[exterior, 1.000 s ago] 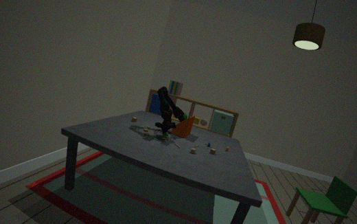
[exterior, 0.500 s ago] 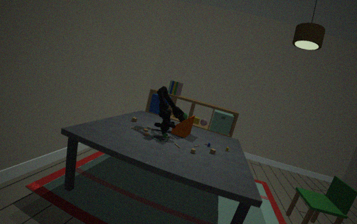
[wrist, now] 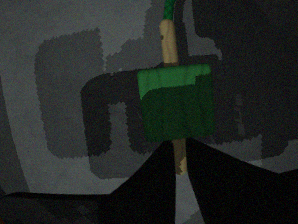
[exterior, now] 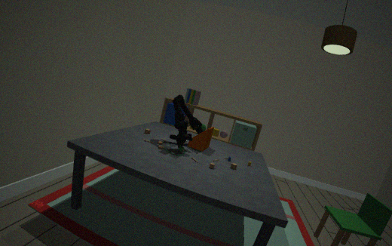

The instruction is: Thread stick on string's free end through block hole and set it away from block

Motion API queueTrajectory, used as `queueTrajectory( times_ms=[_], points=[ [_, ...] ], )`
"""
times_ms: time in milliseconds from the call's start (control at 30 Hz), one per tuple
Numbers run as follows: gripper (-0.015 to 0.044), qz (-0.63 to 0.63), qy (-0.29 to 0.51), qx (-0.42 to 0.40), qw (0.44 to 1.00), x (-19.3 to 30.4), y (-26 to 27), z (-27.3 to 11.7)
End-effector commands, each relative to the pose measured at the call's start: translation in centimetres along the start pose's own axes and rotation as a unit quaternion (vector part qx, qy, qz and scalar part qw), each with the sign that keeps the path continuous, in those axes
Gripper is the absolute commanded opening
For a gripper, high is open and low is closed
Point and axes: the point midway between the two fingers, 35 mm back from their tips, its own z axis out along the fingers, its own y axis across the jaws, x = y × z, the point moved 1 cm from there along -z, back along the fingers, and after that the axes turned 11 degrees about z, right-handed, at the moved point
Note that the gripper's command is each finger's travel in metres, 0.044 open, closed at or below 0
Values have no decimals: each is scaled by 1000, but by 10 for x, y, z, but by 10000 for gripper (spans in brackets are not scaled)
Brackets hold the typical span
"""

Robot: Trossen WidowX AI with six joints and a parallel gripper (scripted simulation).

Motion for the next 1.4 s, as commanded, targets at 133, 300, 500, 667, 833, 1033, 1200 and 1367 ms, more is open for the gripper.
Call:
queueTrajectory(
  times_ms=[133,300,500,667,833,1033,1200,1367],
  points=[
    [0,-2,-1,1,1000,9,-1,0],
    [0,-1,-1,3,1000,15,0,0],
    [0,-1,-2,6,1000,23,-1,-1],
    [0,-1,-2,8,1000,29,-2,-1],
    [0,-2,-2,10,1000,35,-4,-2],
    [0,0,-2,12,1000,42,-5,-4],
    [0,8,-1,14,1000,48,-6,-4],
    [0,20,-1,16,1000,54,-8,-5]
  ],
)
